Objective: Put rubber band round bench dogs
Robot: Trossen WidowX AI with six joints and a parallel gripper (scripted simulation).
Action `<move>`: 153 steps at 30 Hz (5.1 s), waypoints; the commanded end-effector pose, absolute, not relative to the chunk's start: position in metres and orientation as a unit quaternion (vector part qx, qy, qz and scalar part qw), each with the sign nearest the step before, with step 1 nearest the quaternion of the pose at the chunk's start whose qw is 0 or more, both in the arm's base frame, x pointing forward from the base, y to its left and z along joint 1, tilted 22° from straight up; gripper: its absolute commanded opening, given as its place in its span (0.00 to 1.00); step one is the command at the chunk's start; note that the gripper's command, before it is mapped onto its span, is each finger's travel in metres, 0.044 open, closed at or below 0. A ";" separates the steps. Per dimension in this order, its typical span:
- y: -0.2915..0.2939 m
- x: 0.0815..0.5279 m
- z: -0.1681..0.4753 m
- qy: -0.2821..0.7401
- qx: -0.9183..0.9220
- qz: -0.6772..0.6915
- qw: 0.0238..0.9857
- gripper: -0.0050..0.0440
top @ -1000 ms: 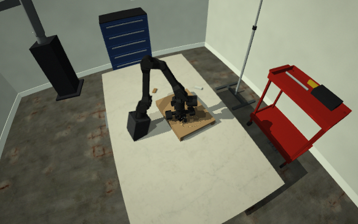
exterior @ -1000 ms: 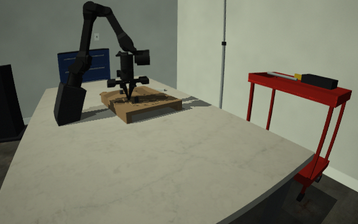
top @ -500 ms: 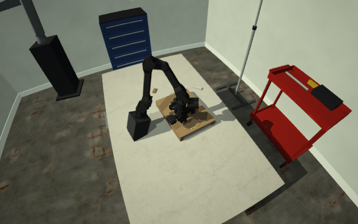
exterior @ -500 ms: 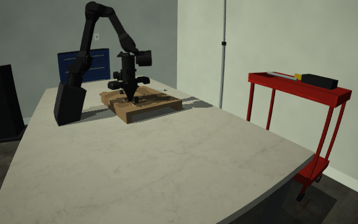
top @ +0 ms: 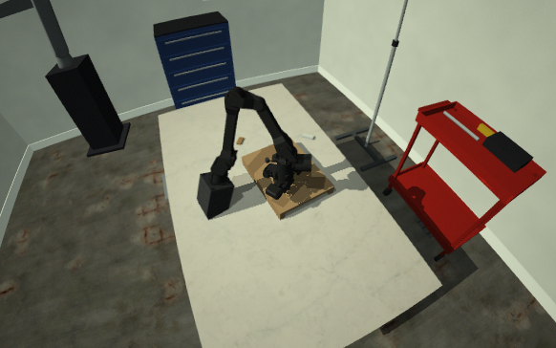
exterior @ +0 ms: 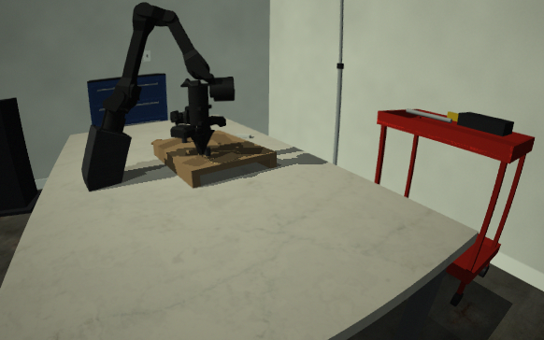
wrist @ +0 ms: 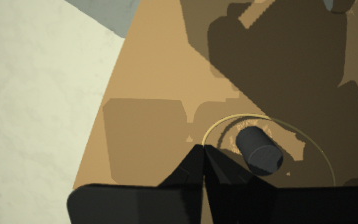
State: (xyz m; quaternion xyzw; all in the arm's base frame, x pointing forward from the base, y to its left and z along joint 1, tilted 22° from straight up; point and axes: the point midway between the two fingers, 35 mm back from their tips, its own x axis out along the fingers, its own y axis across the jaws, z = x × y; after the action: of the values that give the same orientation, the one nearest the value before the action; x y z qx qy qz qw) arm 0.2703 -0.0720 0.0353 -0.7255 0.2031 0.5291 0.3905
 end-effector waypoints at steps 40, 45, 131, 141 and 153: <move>-0.078 0.282 0.042 0.467 -0.368 0.312 0.741 0.00; -0.078 0.281 0.042 0.483 -0.328 0.287 0.759 0.00; -0.081 0.309 0.052 0.410 0.638 -0.386 0.526 0.00; -0.076 0.315 0.055 0.391 0.662 -0.405 0.495 0.00; -0.068 0.322 0.059 0.394 0.658 -0.400 0.502 0.00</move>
State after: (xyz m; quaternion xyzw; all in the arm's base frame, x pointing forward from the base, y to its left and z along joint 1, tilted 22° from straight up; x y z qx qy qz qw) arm 0.3153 -0.0698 0.0525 -0.6576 -0.3989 0.4037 -0.4954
